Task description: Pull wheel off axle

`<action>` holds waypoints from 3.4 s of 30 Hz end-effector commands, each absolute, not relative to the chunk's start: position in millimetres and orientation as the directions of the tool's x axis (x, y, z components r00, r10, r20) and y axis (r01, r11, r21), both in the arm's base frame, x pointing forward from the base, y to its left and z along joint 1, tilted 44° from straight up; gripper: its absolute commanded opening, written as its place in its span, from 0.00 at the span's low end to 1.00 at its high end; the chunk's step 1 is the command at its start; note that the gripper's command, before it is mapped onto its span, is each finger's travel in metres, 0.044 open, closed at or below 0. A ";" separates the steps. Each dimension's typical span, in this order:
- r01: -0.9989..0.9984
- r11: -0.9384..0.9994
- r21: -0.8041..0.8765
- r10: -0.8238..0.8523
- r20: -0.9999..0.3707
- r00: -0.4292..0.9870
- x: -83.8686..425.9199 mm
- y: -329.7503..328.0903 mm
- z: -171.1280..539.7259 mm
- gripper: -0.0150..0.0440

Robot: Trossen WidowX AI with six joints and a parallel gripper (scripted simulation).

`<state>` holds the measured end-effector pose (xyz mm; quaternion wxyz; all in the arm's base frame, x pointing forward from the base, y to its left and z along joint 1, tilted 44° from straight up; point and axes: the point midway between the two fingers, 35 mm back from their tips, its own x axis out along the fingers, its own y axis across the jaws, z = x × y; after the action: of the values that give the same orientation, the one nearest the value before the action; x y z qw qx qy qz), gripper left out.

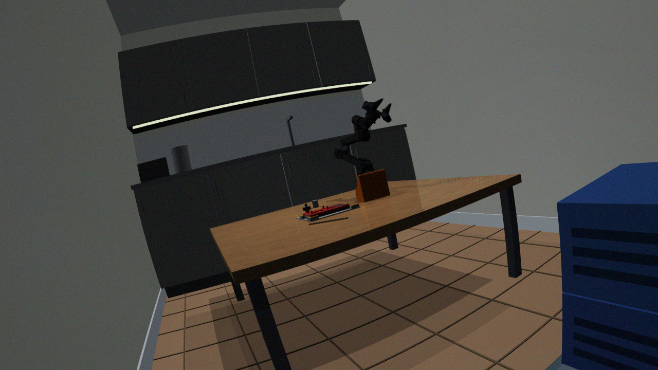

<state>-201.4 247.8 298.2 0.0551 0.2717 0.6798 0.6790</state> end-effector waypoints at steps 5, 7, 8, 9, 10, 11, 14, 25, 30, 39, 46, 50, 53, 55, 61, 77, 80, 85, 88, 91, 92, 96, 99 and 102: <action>0.256 0.120 0.959 0.794 0.062 -0.605 -132.0 356.1 260.3 0.76; 0.252 0.156 0.955 0.840 0.006 -0.542 -110.5 372.6 247.4 0.76; 0.252 0.172 0.952 0.858 -0.019 -0.513 -100.2 379.4 241.4 0.76; 0.252 0.188 0.949 0.875 -0.045 -0.482 -89.6 385.7 235.2 0.76; 0.254 0.204 0.945 0.890 -0.071 -0.451 -78.8 391.6 229.0 0.76; 0.257 0.221 0.941 0.902 -0.097 -0.420 -67.9 397.0 222.9 0.76; 0.278 0.268 0.922 0.928 -0.170 -0.331 -41.1 410.5 209.2 0.76; 0.459 0.448 0.767 0.823 -0.554 0.124 108.2 427.5 135.6 0.76; 0.566 0.487 0.665 0.644 -0.712 0.282 178.9 402.0 100.1 0.76; 0.769 0.462 0.441 0.180 -0.896 0.406 281.9 313.9 51.8 0.76; 0.899 0.363 0.245 -0.231 -0.911 0.342 334.2 220.3 35.5 0.76; 0.949 0.286 0.128 -0.440 -0.863 0.249 352.8 163.4 35.0 0.76; 0.973 0.226 0.043 -0.568 -0.805 0.168 362.0 122.9 38.3 0.76; 0.983 0.185 -0.014 -0.642 -0.758 0.110 366.5 96.5 42.0 0.76; 0.986 0.155 -0.056 -0.690 -0.721 0.068 369.2 77.9 45.3 0.76; 0.986 0.155 -0.056 -0.690 -0.721 0.068 363.0 71.5 48.9 0.76; 0.986 0.155 -0.056 -0.689 -0.721 0.068 364.8 63.9 40.3 0.76; 0.986 0.155 -0.055 -0.690 -0.721 0.068 368.1 39.8 15.0 0.76; 0.986 0.155 -0.055 -0.691 -0.719 0.068 369.1 24.2 -0.1 0.76; 0.986 0.155 -0.055 -0.692 -0.719 0.068 369.8 20.6 -3.4 0.76; 0.986 0.155 -0.055 -0.692 -0.719 0.068 369.8 20.6 -3.4 0.76; 0.988 0.146 -0.056 -0.691 -0.721 0.062 369.0 22.7 -0.9 0.72; 0.988 0.146 -0.056 -0.691 -0.721 0.062 369.0 22.7 -0.9 0.58; 0.988 0.146 -0.056 -0.691 -0.721 0.062 369.0 22.7 -0.9 0.55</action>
<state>369.2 23.1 -0.9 -0.6898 -0.2366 -0.3137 0.6080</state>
